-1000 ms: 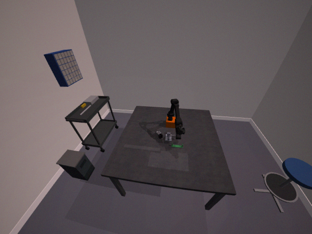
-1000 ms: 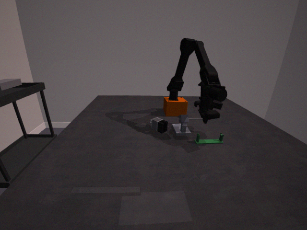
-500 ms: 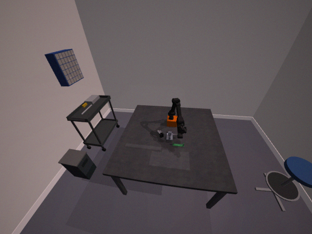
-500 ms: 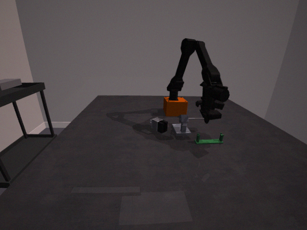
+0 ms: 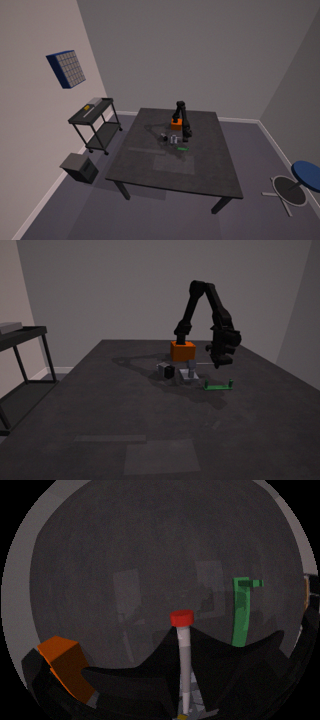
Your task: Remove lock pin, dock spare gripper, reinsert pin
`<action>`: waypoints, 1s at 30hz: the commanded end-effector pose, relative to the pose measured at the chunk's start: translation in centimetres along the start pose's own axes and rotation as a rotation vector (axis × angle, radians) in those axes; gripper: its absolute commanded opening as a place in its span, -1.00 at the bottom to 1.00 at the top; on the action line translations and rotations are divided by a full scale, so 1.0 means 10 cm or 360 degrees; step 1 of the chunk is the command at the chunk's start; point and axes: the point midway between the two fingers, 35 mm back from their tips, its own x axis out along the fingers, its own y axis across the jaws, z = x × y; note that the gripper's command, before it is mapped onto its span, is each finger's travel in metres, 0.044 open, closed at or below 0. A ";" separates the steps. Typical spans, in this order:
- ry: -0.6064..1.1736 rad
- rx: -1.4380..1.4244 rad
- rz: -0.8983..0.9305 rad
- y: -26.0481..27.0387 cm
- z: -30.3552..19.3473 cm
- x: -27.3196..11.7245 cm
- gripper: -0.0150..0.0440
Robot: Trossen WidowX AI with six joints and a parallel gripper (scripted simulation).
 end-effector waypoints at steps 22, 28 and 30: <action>-0.0006 0.0007 0.0026 -0.03 0.16 -0.03 -0.49; -0.0004 0.0008 0.0036 -0.03 0.20 -0.03 -0.49; -0.0004 0.0008 0.0038 -0.03 0.21 -0.03 -0.49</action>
